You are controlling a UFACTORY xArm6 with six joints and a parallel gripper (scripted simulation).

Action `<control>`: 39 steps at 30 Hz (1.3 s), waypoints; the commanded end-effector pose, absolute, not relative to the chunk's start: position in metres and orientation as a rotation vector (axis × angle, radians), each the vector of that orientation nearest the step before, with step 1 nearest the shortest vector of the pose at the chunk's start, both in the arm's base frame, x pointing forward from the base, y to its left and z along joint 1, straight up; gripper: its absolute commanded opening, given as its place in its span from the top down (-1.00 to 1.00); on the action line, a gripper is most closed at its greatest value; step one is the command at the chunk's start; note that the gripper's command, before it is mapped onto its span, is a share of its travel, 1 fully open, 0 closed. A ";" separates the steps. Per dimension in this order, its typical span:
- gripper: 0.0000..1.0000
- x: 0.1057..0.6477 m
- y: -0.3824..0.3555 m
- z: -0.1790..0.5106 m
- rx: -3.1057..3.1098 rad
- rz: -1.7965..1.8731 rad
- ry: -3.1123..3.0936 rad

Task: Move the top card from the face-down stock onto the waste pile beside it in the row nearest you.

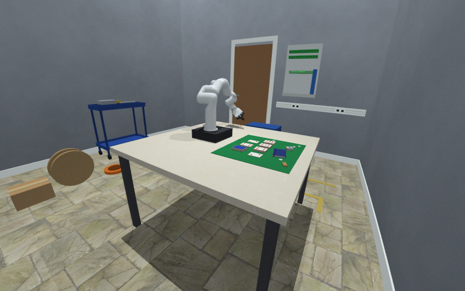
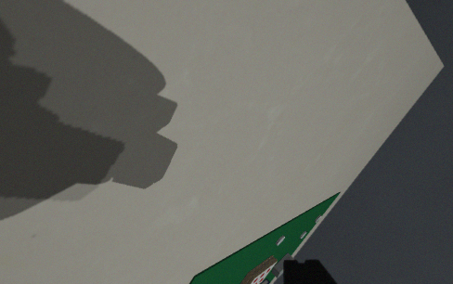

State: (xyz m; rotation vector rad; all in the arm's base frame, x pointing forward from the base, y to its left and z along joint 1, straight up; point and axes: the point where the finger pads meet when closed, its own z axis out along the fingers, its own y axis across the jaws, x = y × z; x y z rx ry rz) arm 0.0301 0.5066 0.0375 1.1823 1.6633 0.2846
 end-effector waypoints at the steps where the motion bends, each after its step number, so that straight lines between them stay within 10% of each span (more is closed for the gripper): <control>1: 0.98 0.030 0.508 0.039 1.186 0.288 1.664; 17: 0.98 0.030 0.508 0.039 1.186 0.288 1.664; 18: -1.00 0.030 0.508 0.039 1.186 0.288 1.664; 39: -1.00 0.214 0.425 0.016 1.658 -0.165 1.635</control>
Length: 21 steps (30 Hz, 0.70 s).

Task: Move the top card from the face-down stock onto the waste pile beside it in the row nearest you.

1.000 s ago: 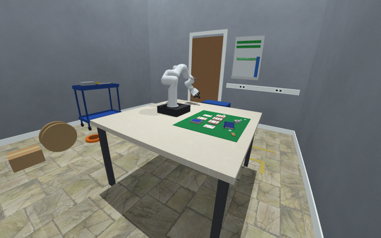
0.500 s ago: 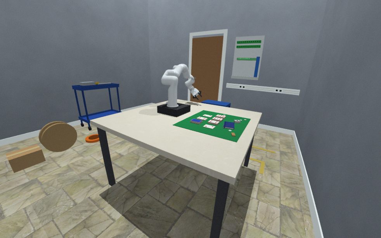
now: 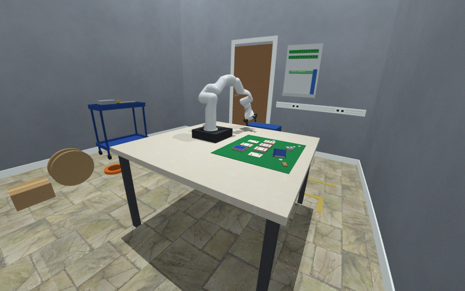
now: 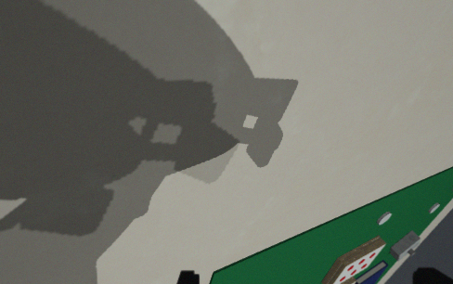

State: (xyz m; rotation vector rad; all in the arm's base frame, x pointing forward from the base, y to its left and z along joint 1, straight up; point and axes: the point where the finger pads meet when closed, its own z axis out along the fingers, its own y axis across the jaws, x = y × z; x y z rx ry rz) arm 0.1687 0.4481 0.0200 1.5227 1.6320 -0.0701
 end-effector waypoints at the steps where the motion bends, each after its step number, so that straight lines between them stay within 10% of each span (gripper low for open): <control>1: -1.00 0.226 0.419 0.016 1.658 -0.165 1.635; 21: -1.00 0.362 0.241 0.007 2.381 -0.411 1.358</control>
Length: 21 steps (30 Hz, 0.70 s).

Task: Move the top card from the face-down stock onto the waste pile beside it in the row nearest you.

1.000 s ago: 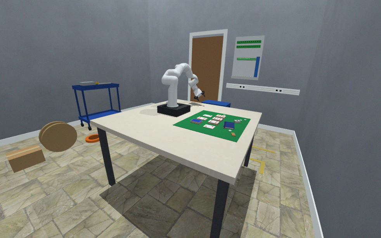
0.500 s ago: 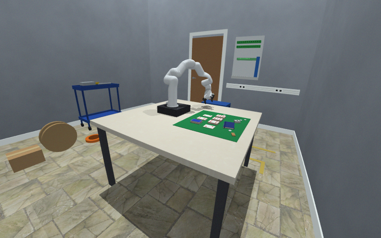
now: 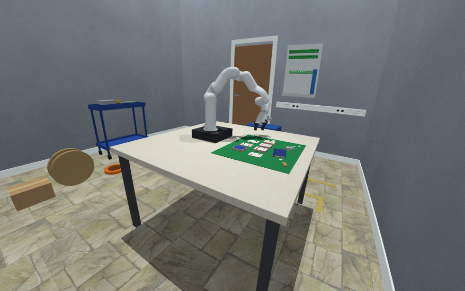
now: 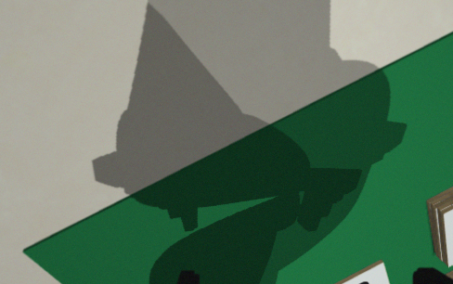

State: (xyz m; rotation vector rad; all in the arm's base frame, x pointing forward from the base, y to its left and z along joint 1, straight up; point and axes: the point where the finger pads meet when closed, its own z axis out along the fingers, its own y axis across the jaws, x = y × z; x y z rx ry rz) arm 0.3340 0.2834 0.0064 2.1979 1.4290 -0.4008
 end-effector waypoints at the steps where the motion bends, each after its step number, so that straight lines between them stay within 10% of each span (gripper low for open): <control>1: -1.00 0.367 0.233 0.007 2.381 -0.411 1.358; 21: -1.00 0.402 0.027 0.015 2.980 -0.248 0.714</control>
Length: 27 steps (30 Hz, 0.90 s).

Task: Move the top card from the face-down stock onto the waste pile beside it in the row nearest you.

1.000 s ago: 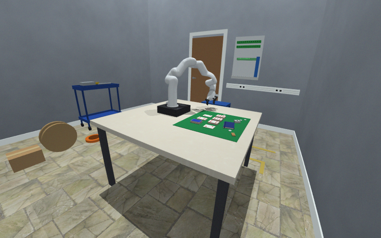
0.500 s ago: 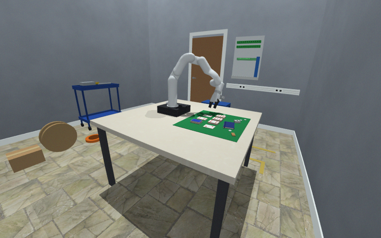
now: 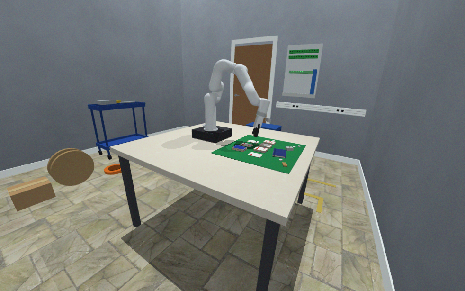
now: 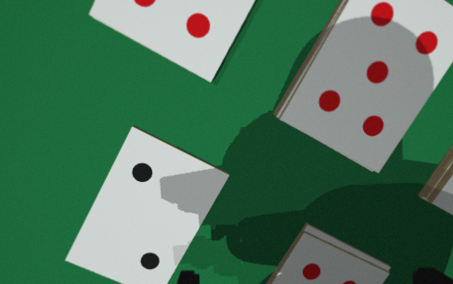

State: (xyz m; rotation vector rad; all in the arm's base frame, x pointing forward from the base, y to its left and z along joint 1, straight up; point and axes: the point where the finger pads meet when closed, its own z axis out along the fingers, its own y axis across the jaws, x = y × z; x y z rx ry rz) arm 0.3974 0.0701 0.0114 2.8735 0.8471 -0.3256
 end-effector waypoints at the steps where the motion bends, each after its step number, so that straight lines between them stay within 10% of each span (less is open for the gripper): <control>1: -1.00 0.400 0.006 0.017 3.019 -0.214 0.630; 27: -1.00 0.368 -0.109 0.025 3.140 0.000 0.124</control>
